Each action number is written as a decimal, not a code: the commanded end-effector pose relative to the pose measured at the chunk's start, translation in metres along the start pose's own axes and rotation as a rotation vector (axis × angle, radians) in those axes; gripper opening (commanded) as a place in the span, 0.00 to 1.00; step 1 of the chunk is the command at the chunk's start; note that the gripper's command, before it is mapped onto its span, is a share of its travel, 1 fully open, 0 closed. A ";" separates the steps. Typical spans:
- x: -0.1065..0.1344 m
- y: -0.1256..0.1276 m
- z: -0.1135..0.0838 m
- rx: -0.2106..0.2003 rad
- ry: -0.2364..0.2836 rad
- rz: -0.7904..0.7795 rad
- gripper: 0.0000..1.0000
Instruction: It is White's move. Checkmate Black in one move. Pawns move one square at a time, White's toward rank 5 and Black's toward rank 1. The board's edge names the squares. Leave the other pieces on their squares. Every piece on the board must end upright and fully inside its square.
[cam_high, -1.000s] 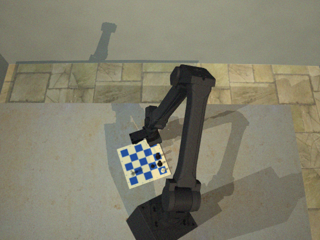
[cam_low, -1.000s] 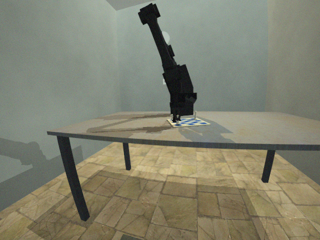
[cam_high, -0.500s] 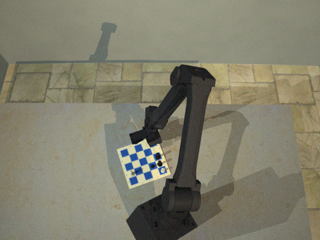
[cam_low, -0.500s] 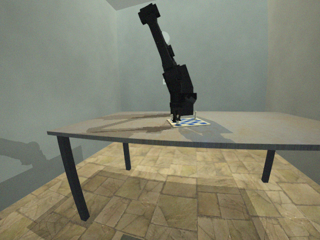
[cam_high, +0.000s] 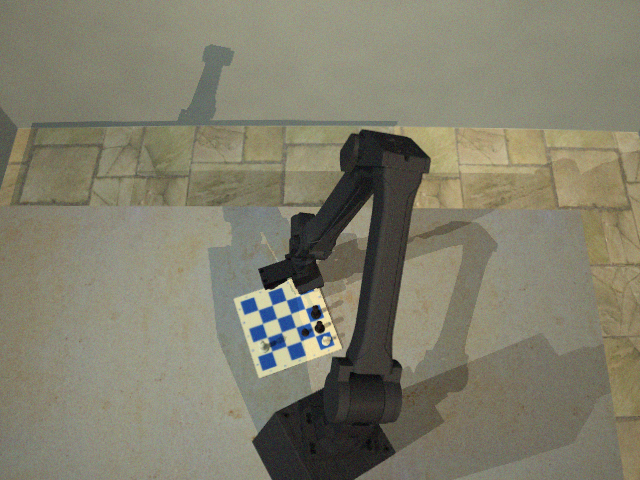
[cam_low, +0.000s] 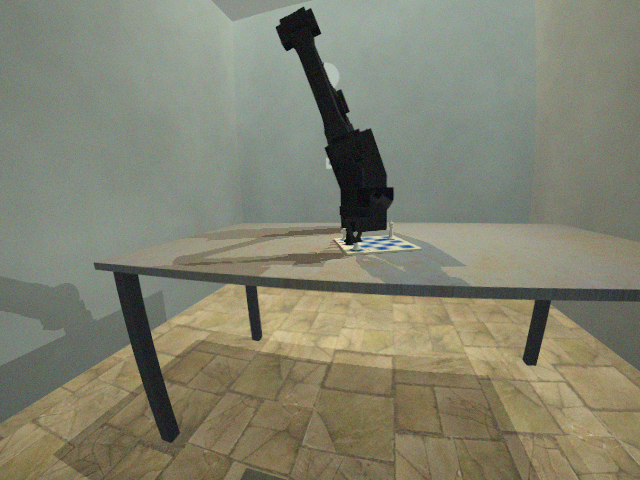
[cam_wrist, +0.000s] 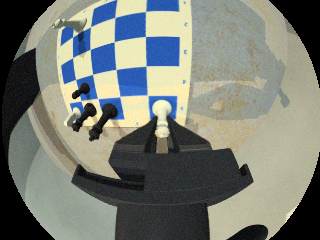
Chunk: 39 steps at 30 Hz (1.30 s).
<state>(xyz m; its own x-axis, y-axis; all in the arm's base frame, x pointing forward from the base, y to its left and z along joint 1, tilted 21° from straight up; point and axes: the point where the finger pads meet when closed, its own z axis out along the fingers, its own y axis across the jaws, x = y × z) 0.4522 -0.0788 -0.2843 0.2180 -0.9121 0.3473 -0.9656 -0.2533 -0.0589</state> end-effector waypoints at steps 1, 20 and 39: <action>0.005 0.000 0.005 0.005 0.000 0.001 0.00; 0.005 0.000 0.005 0.005 -0.001 0.001 0.00; 0.005 0.000 0.005 0.005 -0.001 0.001 0.16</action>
<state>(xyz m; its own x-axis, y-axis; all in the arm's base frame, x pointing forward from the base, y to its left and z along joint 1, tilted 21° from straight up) 0.4524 -0.0788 -0.2842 0.2183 -0.9120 0.3474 -0.9655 -0.2536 -0.0591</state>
